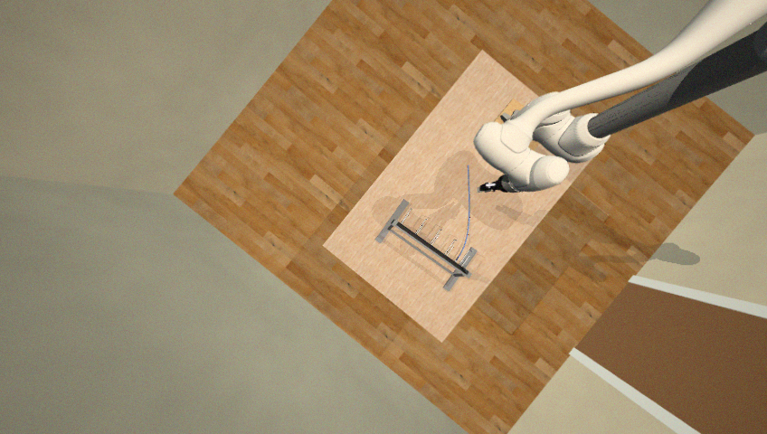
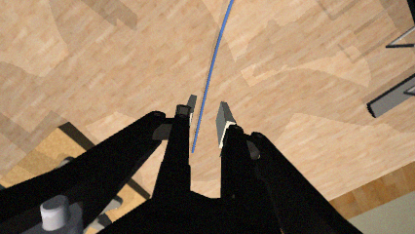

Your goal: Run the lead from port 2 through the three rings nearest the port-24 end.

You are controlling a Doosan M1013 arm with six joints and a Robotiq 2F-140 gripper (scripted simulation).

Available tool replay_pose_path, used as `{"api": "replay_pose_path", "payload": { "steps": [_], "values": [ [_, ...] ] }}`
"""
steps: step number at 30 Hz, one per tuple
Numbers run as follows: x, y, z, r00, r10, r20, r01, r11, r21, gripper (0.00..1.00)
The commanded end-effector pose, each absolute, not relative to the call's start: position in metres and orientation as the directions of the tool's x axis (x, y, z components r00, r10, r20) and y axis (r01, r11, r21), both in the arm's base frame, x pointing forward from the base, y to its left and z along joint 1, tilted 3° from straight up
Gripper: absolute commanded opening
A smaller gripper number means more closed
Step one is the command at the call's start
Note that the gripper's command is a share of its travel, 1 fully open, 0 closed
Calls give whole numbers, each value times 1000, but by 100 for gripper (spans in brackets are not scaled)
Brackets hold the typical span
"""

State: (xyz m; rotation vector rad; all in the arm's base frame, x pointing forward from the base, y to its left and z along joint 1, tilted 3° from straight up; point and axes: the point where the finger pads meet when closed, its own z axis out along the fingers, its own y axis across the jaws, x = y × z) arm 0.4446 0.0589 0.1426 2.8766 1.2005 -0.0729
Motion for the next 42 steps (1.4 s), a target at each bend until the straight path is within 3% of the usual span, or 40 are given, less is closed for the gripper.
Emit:
{"api": "replay_pose_path", "payload": {
  "steps": [1,22,42],
  "values": [
    [445,59,143,702,710,-52,711,-703,4,20],
    [444,58,126,703,710,-52,711,-703,4,20],
    [441,56,54,703,710,-52,711,-703,4,20]
  ]
}}
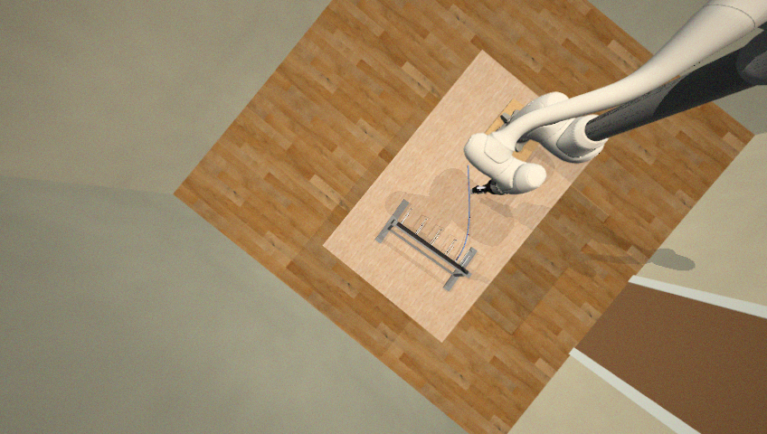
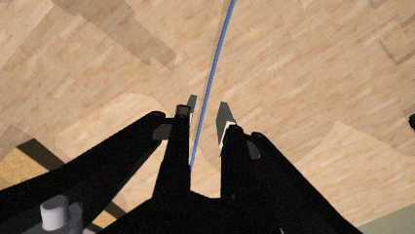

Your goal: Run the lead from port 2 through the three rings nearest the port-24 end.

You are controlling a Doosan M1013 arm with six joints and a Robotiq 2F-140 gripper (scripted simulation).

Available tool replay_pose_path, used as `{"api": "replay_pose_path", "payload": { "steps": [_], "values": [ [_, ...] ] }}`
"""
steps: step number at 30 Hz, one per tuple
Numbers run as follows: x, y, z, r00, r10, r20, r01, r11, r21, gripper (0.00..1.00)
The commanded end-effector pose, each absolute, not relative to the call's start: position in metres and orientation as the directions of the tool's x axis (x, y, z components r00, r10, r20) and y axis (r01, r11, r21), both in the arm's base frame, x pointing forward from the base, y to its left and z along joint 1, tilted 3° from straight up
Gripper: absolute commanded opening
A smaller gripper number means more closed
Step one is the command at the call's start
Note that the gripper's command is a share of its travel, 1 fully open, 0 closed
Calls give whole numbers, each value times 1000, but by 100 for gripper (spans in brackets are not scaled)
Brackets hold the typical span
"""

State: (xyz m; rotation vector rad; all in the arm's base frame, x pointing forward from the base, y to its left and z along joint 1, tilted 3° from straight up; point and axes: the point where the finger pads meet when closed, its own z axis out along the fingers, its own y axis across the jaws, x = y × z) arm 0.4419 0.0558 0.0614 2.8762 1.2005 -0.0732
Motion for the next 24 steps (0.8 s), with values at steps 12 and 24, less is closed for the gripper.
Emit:
{"api": "replay_pose_path", "payload": {
  "steps": [12,24],
  "values": [
    [440,54,16,703,710,-52,711,-703,4,20],
    [440,54,5,703,710,-52,711,-703,4,20]
  ]
}}
